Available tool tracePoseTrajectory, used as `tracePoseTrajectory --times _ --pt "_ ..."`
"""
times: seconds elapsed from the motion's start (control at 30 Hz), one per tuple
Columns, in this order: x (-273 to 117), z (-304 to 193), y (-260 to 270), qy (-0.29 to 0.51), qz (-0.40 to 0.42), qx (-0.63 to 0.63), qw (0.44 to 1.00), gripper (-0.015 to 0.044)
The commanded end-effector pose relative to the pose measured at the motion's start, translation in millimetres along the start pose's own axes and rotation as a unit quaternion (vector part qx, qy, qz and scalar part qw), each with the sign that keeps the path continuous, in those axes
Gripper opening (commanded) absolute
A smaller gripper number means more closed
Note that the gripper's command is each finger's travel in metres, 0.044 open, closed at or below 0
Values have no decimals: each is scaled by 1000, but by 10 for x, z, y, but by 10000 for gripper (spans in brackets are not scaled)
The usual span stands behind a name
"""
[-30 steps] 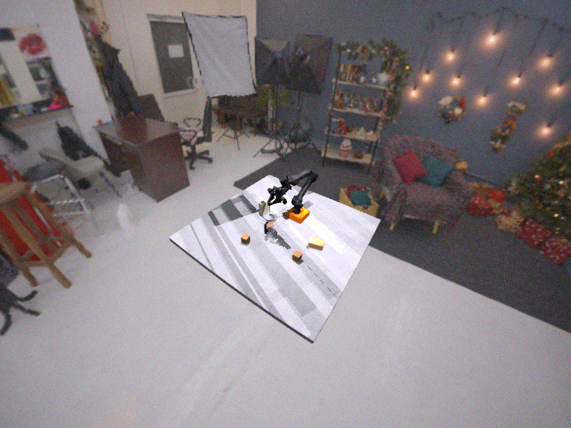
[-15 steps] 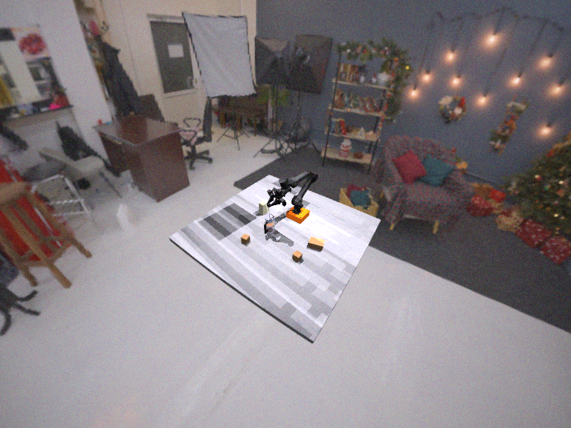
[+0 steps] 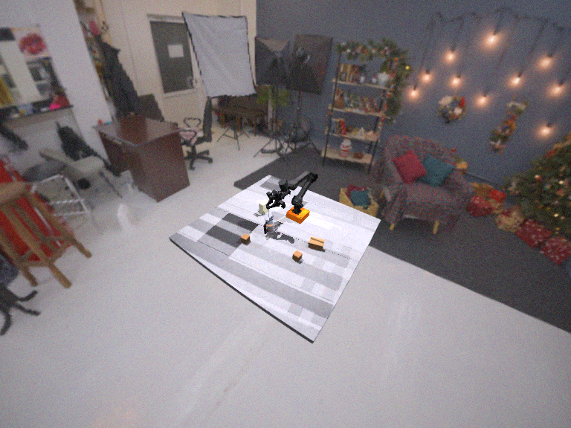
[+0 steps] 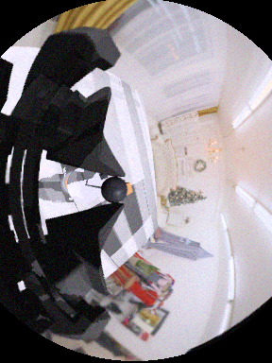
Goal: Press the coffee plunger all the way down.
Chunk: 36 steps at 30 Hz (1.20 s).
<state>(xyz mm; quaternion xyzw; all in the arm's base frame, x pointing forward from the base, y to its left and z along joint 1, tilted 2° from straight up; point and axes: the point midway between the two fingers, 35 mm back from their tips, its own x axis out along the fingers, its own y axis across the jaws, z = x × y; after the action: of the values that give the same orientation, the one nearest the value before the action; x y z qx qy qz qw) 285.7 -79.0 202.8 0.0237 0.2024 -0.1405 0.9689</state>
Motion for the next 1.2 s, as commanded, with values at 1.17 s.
tracePoseTrajectory --times 1.17 --pt "403 -560 -10 57 1 -4 998 130"
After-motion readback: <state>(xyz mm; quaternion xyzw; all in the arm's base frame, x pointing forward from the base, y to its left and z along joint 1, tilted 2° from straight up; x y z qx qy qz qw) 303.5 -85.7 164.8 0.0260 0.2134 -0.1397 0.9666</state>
